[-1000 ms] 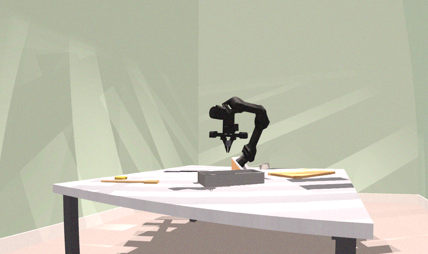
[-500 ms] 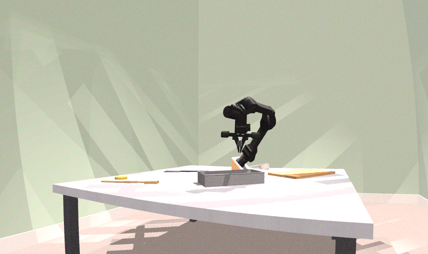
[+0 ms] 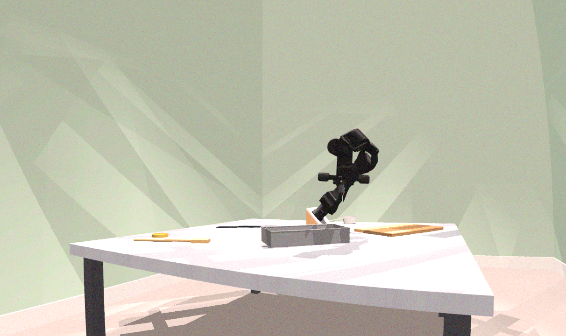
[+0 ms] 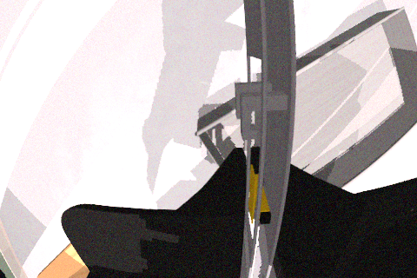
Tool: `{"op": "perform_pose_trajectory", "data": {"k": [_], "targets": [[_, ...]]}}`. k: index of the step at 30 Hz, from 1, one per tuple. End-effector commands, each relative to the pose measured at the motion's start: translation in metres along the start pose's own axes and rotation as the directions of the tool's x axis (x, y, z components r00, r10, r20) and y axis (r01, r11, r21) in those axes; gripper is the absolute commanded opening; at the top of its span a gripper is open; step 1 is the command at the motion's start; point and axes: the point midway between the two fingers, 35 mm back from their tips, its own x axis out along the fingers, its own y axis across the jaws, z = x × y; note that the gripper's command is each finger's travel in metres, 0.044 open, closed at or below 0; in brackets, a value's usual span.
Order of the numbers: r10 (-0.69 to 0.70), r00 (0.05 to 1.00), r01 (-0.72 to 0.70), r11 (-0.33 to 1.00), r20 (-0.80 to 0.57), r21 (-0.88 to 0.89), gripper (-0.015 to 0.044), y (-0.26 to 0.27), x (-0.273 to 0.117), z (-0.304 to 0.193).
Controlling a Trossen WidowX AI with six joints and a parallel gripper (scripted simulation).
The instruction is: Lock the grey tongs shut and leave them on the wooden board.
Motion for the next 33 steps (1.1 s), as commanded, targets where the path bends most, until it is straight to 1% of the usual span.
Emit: {"op": "perform_pose_trajectory", "data": {"k": [1,10,22,33], "targets": [[-0.005,1.0,0.005,0.999,0.009,0.04,-0.015,0.027,-0.005,-0.013],[0.0,1.0,-0.004,0.993,0.028,0.114,-0.015,0.074,-0.011,-0.039],[0.029,0.998,-0.038,0.975,0.047,0.218,-0.015,0.128,-0.022,-0.086],[0.026,0.999,-0.032,0.973,0.03,0.23,-0.015,0.139,-0.019,-0.098]]}}
